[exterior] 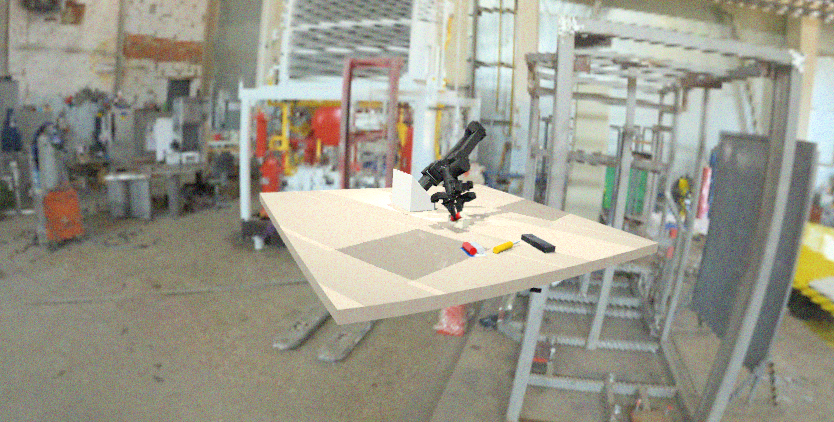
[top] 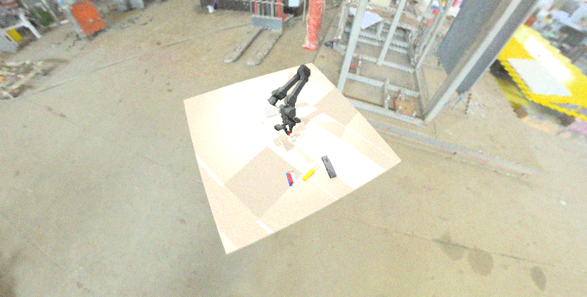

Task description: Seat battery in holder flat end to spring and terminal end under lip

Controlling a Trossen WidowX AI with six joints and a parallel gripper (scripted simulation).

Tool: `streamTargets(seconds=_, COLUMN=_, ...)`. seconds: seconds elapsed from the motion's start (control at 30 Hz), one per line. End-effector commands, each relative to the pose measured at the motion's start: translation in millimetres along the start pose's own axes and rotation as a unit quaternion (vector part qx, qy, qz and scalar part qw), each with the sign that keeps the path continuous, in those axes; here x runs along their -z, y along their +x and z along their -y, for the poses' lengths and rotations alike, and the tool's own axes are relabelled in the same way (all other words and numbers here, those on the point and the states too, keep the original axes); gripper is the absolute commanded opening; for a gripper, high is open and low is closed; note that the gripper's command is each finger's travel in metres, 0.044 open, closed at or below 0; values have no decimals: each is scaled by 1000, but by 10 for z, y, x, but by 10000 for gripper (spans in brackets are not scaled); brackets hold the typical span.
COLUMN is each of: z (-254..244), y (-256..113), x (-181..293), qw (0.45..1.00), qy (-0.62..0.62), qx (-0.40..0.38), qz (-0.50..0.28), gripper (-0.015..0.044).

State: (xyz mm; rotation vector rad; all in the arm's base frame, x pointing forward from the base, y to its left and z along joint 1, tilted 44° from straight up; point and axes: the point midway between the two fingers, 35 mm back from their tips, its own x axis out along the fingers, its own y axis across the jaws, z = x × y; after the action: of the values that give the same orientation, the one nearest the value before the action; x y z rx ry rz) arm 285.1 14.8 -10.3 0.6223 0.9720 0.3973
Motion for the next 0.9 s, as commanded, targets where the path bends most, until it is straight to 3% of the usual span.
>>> streamTargets(seconds=0.0, z=9, y=12, x=31, qw=1000, qy=3, qx=1, qz=-13, gripper=80)
streamTargets(seconds=0.87, z=51, y=95, x=-31, qw=997, qy=-3, qx=11, qz=-76, gripper=80)
